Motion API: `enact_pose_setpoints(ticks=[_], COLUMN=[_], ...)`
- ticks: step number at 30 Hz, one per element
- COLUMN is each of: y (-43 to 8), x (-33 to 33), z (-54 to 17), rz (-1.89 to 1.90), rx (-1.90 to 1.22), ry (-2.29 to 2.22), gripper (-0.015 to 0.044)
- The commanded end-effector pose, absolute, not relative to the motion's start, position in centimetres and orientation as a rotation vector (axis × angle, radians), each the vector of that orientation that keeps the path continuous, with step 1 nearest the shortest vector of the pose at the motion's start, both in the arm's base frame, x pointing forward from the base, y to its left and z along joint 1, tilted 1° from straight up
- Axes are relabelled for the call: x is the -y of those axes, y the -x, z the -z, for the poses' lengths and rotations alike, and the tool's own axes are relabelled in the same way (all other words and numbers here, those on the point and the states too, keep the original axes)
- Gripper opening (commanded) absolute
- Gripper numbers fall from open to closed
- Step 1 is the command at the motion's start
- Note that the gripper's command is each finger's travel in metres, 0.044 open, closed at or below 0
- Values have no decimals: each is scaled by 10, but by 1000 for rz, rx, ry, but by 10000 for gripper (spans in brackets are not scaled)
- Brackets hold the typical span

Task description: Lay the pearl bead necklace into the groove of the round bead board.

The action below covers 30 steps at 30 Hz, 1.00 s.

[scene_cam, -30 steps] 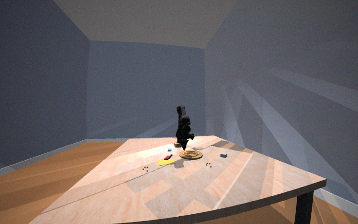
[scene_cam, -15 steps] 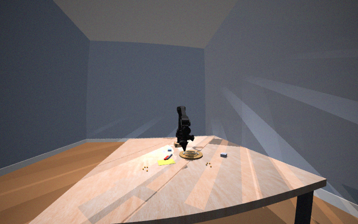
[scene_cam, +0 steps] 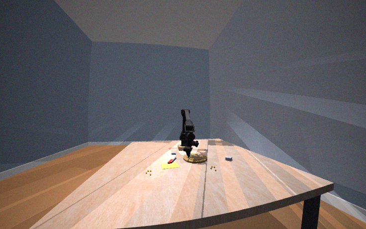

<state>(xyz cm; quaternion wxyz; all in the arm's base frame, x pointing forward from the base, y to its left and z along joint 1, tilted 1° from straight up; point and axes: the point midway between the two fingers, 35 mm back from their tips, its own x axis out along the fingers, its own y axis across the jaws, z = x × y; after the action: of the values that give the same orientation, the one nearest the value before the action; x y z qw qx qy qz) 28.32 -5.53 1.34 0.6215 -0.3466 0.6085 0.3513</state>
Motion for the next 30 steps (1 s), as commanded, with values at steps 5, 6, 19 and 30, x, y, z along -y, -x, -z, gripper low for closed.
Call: enact_pose_setpoints(ticks=[5, 6, 19, 30], y=[-283, -283, -283, -283], x=[55, 55, 55, 55], z=[-13, -13, -13, -13], rz=[-808, -808, -808, -808], rx=[-1399, -1399, -1399, -1399], ry=[796, 796, 796, 796], gripper=[15, 0, 0, 0])
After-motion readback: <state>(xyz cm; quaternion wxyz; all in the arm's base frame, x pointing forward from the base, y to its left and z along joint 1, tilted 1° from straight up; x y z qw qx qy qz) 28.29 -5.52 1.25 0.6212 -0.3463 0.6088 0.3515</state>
